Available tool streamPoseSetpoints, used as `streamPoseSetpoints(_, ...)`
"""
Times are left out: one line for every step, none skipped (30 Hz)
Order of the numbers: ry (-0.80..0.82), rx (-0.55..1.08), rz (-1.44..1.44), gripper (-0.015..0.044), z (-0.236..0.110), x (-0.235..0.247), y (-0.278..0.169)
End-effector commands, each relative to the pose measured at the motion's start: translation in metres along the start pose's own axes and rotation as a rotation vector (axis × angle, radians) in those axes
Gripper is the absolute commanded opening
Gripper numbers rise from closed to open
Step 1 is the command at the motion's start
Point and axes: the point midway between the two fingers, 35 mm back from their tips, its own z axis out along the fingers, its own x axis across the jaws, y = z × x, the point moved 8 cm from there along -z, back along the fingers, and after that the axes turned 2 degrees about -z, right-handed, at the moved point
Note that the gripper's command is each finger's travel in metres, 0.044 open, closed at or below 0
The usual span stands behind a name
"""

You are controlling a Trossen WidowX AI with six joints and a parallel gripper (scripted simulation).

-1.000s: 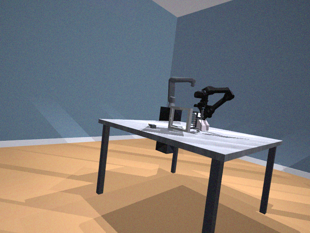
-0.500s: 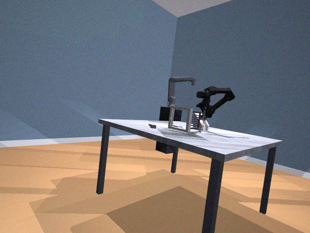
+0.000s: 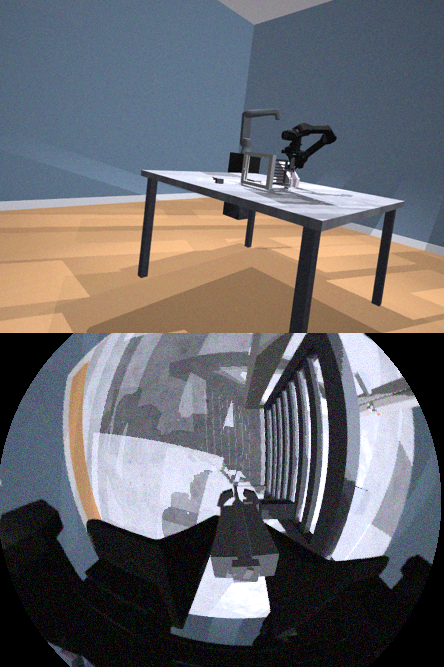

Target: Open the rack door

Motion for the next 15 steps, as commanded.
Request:
streamPoseSetpoints(0.002,-0.005,0.007,0.0252,-0.001,0.0,0.0)
streamPoseSetpoints(0.002,-0.005,0.007,0.0278,-0.001,0.0,0.0)
streamPoseSetpoints(0.002,-0.005,0.007,0.0288,-0.001,0.0,0.0)
streamPoseSetpoints(0.002,-0.006,0.007,0.0288,-0.001,0.001,0.0)
streamPoseSetpoints(0.002,-0.008,0.009,0.0288,-0.002,0.001,0.0)
streamPoseSetpoints(0.001,-0.011,0.011,0.0288,-0.004,0.001,-0.001)
streamPoseSetpoints(0.0,-0.015,0.014,0.0288,-0.005,0.001,-0.001)
streamPoseSetpoints(0.0,-0.019,0.017,0.0288,-0.007,0.001,-0.001)
streamPoseSetpoints(-0.001,-0.023,0.021,0.0288,-0.009,0.001,-0.001)
streamPoseSetpoints(-0.001,-0.027,0.024,0.0288,-0.011,0.001,-0.002)
streamPoseSetpoints(-0.002,-0.031,0.027,0.0288,-0.012,0.001,-0.002)
streamPoseSetpoints(-0.003,-0.035,0.03,0.0288,-0.014,0.001,-0.002)
streamPoseSetpoints(-0.003,-0.04,0.033,0.0288,-0.016,0.001,-0.002)
streamPoseSetpoints(-0.004,-0.044,0.036,0.0288,-0.017,0.001,-0.003)
streamPoseSetpoints(-0.004,-0.049,0.039,0.0288,-0.019,0.001,-0.003)
